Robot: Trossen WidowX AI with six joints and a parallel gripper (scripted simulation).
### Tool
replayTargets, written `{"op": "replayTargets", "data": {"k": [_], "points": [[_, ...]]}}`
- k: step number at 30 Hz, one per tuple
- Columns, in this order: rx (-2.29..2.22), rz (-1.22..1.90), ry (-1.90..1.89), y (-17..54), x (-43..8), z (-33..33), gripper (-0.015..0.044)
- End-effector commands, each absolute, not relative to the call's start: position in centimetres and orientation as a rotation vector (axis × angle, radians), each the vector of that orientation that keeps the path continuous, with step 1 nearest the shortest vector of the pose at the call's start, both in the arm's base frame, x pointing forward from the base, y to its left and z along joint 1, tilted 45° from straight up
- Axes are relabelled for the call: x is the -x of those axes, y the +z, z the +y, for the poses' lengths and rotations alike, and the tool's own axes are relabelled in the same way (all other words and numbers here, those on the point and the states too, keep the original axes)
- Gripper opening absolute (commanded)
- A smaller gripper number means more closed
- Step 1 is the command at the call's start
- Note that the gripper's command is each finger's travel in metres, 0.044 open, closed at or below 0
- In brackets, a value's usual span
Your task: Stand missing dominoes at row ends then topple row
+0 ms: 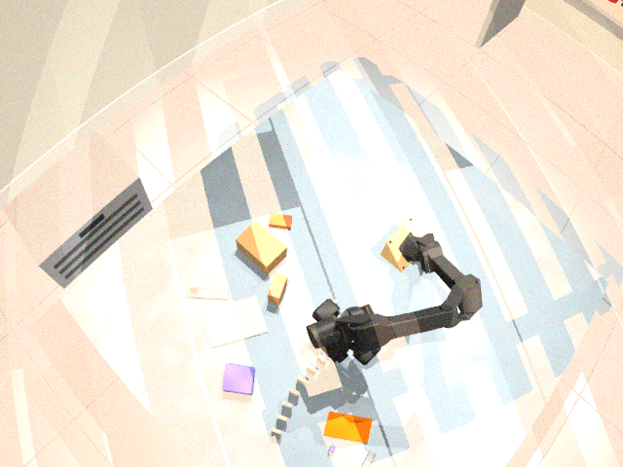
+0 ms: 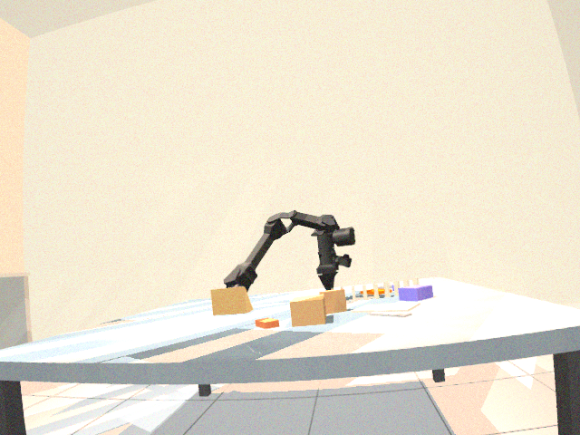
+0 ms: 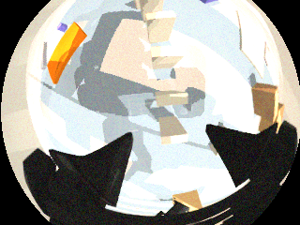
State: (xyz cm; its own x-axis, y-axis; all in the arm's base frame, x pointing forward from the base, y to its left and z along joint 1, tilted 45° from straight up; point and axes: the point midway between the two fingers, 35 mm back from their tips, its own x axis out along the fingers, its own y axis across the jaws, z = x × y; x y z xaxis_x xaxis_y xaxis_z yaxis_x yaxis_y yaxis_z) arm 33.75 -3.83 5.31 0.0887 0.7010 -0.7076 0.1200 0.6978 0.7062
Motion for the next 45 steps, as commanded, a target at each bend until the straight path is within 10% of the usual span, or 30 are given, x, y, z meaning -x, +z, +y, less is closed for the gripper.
{"op": "replayTargets", "data": {"k": [1, 11, 20, 45], "points": [[-0.719, 1.410, 0.464, 7.8, -33.9, -6.7, 0.0440], [-0.724, 1.366, 0.404, 14.2, -32.2, -12.6, 0.0440], [-0.978, 1.533, 0.252, 2.0, -29.3, -14.5, 0.0440], [-0.990, 1.538, 0.249, -3.9, -29.9, -8.8, 0.0440]]}}
